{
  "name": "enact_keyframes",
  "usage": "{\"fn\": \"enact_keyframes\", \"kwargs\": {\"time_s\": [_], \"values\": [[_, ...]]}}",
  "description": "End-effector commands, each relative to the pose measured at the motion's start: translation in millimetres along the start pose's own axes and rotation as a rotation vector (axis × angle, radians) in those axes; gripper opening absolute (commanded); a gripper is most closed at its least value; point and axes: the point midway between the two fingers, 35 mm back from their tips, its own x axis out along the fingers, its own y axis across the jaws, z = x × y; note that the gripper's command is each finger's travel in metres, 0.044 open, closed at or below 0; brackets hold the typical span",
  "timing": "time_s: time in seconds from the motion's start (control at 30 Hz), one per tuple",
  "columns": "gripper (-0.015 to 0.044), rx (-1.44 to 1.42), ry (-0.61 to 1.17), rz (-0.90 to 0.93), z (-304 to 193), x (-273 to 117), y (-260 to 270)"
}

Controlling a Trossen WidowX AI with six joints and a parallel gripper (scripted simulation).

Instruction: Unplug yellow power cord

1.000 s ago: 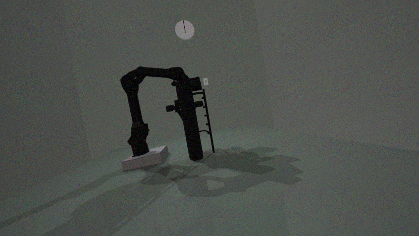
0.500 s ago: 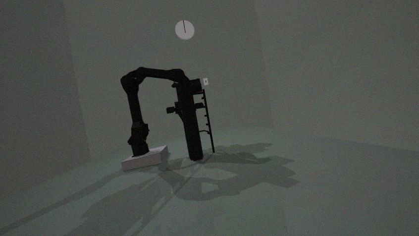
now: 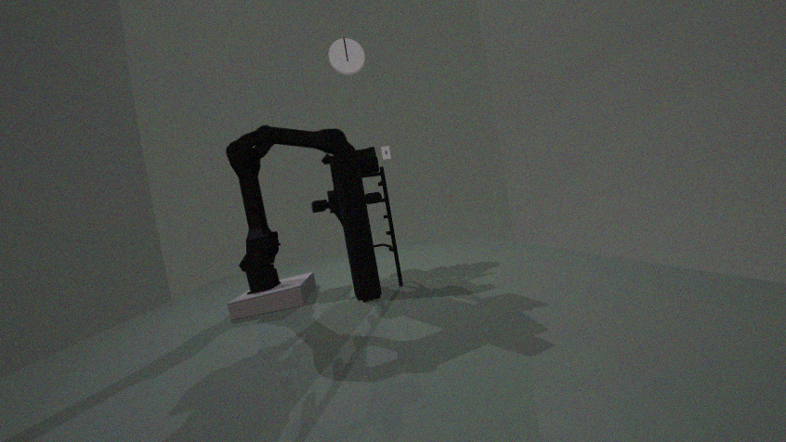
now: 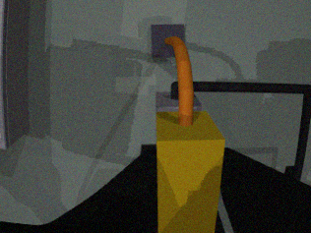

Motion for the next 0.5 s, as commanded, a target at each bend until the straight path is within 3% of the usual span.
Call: {"fn": "enact_keyframes", "kwargs": {"time_s": [0.0,0.47], "values": [[0.0,0.001,-0.001,-0.004,4,0,-1],[0.0,-0.001,-0.002,-0.003,27,0,-3]]}}
